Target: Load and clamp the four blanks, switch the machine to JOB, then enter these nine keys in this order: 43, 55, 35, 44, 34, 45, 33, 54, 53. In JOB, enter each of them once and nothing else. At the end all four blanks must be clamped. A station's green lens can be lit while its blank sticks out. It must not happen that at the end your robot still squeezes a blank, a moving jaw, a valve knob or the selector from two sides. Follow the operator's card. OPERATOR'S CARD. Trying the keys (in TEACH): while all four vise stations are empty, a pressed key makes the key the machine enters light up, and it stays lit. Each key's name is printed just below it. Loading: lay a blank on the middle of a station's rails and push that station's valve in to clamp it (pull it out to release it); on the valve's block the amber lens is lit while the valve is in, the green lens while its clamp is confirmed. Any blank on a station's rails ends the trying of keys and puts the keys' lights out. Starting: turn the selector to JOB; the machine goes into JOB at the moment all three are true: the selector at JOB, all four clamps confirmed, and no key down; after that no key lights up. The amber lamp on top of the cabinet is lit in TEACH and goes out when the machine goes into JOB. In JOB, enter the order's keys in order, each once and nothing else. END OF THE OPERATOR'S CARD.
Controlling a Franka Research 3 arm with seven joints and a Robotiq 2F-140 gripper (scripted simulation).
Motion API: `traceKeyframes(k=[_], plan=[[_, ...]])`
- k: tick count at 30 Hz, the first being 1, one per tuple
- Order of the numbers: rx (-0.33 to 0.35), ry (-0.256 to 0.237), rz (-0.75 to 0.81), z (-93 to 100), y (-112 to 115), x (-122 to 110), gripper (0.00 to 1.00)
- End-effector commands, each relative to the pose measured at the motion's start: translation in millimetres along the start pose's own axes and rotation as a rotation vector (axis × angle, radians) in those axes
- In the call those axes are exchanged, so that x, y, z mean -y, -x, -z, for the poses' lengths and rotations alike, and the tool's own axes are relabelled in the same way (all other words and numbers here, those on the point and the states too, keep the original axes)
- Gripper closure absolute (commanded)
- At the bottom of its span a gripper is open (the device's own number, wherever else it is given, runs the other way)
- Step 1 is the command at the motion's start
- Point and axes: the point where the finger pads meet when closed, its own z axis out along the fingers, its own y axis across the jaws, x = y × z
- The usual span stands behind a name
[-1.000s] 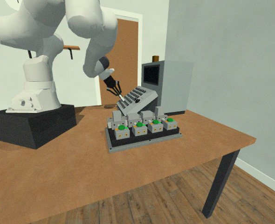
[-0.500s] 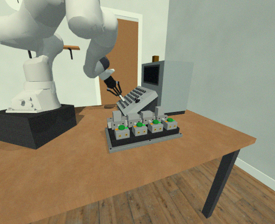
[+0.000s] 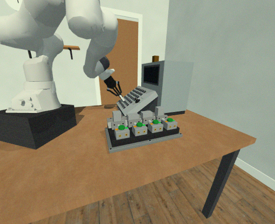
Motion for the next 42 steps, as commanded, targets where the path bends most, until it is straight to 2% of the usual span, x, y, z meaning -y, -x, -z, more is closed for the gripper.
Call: traceKeyframes(k=[1,14,34,42], plan=[[0.004,0.001,0.001,-0.7,2,-1,1.00],[0.004,0.001,0.001,1.5,2,-1,1.00],[0.004,0.001,0.001,30.1,2,-1,1.00],[0.004,0.001,0.001,35.4,2,-1,1.00]])
